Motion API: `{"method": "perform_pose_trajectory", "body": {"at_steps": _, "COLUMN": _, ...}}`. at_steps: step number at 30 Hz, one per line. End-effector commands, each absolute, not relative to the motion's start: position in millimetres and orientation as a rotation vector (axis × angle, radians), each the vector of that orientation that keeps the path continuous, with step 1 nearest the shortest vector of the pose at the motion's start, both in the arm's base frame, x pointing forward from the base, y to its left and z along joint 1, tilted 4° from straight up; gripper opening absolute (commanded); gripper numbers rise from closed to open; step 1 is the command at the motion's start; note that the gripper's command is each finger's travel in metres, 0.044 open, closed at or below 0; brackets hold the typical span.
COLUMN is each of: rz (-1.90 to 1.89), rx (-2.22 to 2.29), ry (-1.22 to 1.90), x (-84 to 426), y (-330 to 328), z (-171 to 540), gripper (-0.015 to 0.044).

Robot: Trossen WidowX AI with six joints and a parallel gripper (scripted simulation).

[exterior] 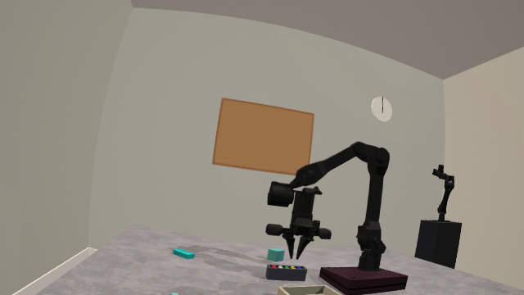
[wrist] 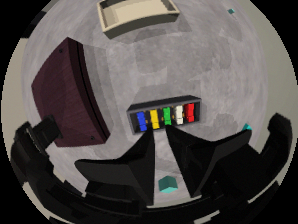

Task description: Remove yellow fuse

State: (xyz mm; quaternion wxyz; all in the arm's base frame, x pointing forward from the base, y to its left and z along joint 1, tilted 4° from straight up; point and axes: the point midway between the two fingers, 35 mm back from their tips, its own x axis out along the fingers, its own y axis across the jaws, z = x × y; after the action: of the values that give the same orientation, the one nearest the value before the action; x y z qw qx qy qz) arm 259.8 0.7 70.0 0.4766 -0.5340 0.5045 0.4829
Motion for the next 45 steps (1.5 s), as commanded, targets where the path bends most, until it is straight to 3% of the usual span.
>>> {"method": "perform_pose_trajectory", "body": {"at_steps": 1, "rz": 1.197, "rx": -1.3, "ry": 1.239, "x": 258, "y": 1, "z": 63, "gripper": 0.0072}}
{"method": "perform_pose_trajectory", "body": {"at_steps": 45, "rz": 1.197, "rx": -1.301, "ry": 1.239, "x": 258, "y": -3, "z": 36, "gripper": 0.0072}}
